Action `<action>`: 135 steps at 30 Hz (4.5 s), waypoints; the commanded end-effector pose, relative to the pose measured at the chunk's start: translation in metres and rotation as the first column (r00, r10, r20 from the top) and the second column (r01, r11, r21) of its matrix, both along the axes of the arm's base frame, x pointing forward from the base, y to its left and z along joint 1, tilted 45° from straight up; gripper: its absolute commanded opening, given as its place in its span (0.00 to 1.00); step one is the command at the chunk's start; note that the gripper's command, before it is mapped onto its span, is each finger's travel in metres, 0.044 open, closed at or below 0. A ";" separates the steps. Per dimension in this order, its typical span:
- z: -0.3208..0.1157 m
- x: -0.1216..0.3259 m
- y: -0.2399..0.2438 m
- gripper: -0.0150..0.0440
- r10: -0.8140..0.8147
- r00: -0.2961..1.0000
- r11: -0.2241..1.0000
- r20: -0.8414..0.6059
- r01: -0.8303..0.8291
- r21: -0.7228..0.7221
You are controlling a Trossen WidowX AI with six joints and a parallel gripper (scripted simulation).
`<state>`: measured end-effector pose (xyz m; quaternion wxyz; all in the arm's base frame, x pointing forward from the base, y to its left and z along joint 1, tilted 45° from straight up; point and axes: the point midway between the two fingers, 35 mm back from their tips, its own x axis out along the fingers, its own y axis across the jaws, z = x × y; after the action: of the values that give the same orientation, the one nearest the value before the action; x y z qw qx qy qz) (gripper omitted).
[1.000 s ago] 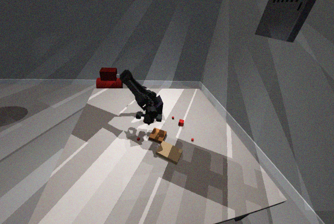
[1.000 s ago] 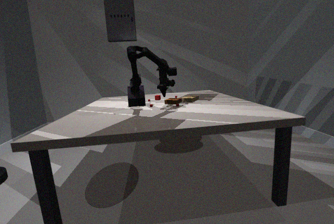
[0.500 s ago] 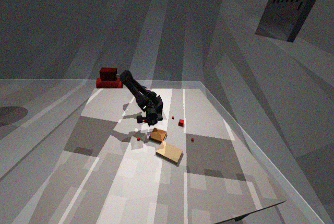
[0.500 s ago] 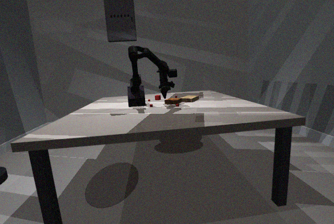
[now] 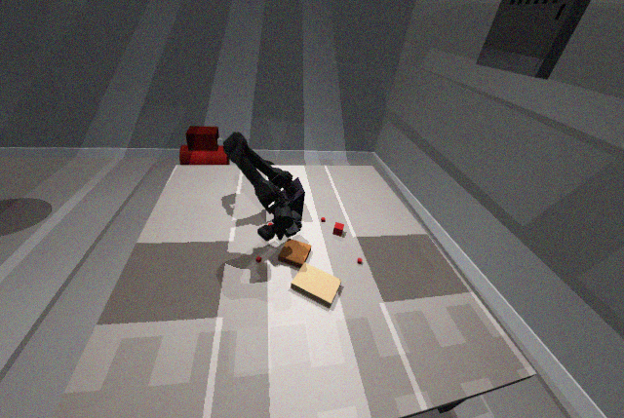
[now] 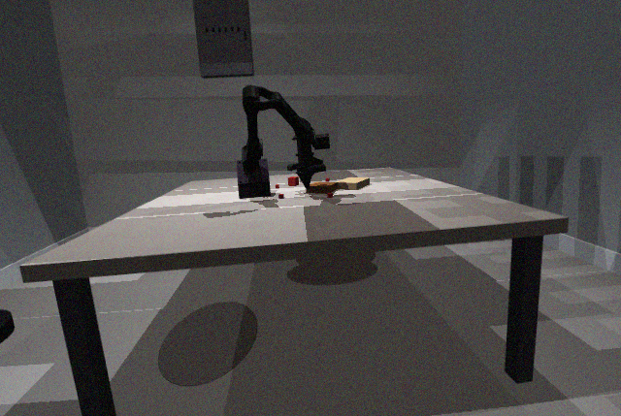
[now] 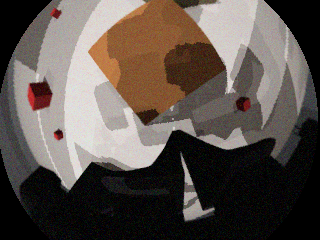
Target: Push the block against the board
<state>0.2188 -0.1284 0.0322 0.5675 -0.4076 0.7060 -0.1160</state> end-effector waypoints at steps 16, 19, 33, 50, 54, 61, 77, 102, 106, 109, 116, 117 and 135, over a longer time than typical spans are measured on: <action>-0.018 -0.004 -0.011 0.25 0.300 0.901 0.953 -0.313 -0.297 0.060; -0.019 -0.002 -0.010 0.25 0.300 0.901 0.953 -0.313 -0.297 0.060; -0.030 0.013 0.001 0.25 0.303 0.901 0.952 -0.312 -0.298 0.064; -0.038 0.024 0.008 0.25 0.304 0.900 0.952 -0.312 -0.299 0.066; -0.034 0.021 0.004 0.25 0.304 0.900 0.952 -0.312 -0.299 0.066; -0.027 0.014 -0.002 0.25 0.304 0.900 0.952 -0.313 -0.299 0.065; -0.013 -0.002 -0.017 0.25 0.304 0.899 0.952 -0.316 -0.300 0.062; 0.009 0.037 0.008 0.25 0.205 0.955 0.979 -0.216 -0.203 0.032; -0.014 0.033 -0.017 0.25 0.204 0.954 0.979 -0.218 -0.203 0.027; -0.014 0.033 -0.017 0.25 0.204 0.954 0.979 -0.218 -0.203 0.027; -0.016 0.039 -0.014 0.25 0.204 0.954 0.979 -0.217 -0.203 0.028; -0.017 0.040 -0.014 0.25 0.204 0.954 0.979 -0.217 -0.203 0.028; -0.028 0.063 -0.002 0.25 0.205 0.955 0.979 -0.215 -0.203 0.032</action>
<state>0.2785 -0.1332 0.0093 0.4972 -0.4884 0.7170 -0.0101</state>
